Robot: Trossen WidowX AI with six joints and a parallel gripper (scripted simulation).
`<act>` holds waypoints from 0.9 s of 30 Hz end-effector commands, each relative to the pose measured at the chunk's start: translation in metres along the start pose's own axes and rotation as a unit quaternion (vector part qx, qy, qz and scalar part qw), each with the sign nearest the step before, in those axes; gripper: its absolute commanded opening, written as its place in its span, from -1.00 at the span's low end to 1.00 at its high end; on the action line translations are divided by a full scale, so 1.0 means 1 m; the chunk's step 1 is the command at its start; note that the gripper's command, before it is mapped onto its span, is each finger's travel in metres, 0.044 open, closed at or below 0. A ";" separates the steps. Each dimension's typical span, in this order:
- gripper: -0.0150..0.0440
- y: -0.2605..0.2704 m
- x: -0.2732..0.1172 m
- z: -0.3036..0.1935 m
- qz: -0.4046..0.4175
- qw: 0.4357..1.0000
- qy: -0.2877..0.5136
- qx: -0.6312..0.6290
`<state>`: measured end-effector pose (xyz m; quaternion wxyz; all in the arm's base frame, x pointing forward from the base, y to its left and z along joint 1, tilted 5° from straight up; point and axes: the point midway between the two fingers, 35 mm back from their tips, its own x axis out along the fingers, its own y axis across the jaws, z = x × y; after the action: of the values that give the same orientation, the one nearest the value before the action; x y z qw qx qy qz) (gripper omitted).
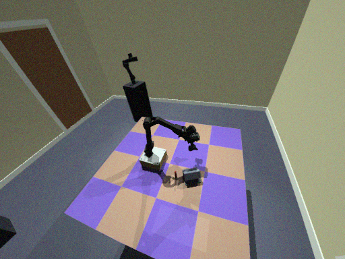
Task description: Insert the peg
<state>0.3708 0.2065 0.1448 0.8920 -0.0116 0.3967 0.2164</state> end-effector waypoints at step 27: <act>1.00 -0.143 -0.020 -0.058 -0.154 0.905 0.113 0.379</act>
<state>0.3763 0.0691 0.0993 0.8143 0.2168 0.5343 -0.0661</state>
